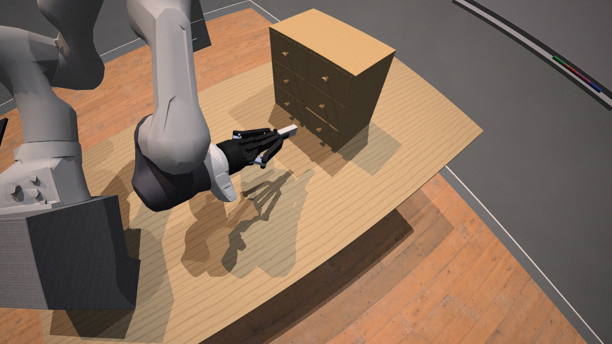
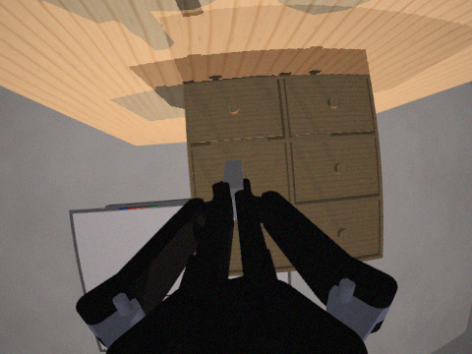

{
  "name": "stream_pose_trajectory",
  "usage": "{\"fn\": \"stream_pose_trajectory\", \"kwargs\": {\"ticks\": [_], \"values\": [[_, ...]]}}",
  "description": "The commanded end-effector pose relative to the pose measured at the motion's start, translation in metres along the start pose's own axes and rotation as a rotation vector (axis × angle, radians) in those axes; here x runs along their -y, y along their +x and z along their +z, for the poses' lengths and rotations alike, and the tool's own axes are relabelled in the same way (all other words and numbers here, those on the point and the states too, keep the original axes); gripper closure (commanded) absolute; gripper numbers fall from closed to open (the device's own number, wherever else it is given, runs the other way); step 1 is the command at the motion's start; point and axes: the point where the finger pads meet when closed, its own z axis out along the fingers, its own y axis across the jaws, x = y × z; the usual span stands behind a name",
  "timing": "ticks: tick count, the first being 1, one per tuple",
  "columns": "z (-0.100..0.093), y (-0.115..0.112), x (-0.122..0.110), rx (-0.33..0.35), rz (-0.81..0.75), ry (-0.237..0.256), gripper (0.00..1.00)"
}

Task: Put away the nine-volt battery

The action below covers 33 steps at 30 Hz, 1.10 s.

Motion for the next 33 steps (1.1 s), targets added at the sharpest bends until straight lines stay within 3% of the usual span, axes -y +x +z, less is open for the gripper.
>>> {"fn": "stream_pose_trajectory", "kwargs": {"ticks": [1,10,15,25,27,33], "values": [[-0.003,0.0,0.0,-0.022,0.014,-0.001,1.0],[-0.011,-0.004,0.0,-0.093,0.014,-0.001,1.0],[-0.02,-0.007,0.0,-0.175,0.014,-0.002,1.0],[-0.047,-0.02,0.0,-0.432,0.014,-0.004,1.0],[-0.047,-0.02,0.0,-0.432,0.014,-0.004,1.0],[-0.071,-0.03,0.0,-0.651,0.014,-0.005,1.0]]}}
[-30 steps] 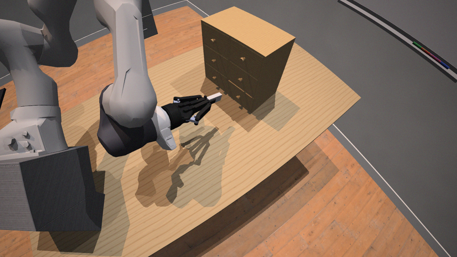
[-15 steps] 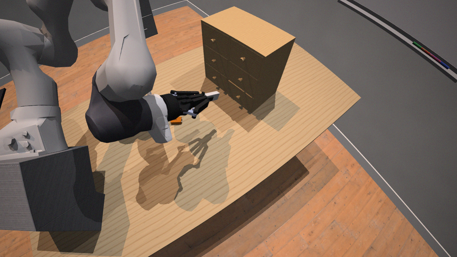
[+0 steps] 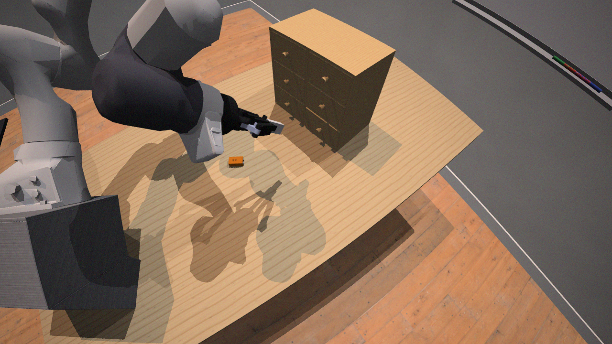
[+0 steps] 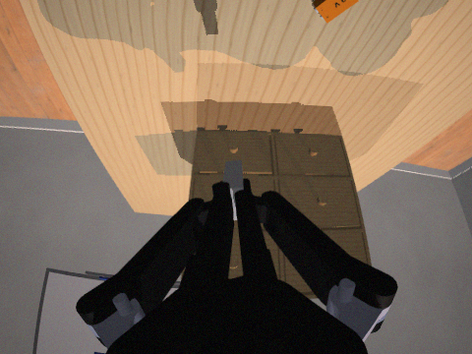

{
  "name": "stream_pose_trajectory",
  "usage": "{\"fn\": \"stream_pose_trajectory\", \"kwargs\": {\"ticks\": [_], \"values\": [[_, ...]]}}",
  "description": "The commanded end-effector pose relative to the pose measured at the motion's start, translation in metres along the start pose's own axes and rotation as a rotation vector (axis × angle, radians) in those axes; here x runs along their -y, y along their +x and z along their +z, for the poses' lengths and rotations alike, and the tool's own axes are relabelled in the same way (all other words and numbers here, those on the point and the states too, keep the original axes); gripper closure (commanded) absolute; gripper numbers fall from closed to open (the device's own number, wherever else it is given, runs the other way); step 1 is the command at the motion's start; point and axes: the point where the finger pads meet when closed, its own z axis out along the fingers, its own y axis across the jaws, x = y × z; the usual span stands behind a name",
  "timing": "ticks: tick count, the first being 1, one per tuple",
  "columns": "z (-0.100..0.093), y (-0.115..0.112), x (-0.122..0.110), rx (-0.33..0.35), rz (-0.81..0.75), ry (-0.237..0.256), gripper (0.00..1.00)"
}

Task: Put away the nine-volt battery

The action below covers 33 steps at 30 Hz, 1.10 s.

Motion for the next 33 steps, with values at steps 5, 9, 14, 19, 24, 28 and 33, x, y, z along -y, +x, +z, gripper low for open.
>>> {"fn": "stream_pose_trajectory", "kwargs": {"ticks": [5,9,14,19,24,28,33], "values": [[-0.03,0.016,0.002,-0.313,0.118,-0.016,1.0],[-0.044,0.017,0.002,-0.429,0.117,-0.023,1.0],[-0.052,0.018,0.002,-0.504,0.116,-0.027,1.0],[-0.064,0.019,0.002,-0.604,0.115,-0.033,1.0],[-0.072,0.02,0.001,-0.669,0.115,-0.037,1.0],[-0.073,0.02,0.001,-0.685,0.114,-0.038,1.0],[-0.076,0.02,0.001,-0.705,0.114,-0.039,1.0]]}}
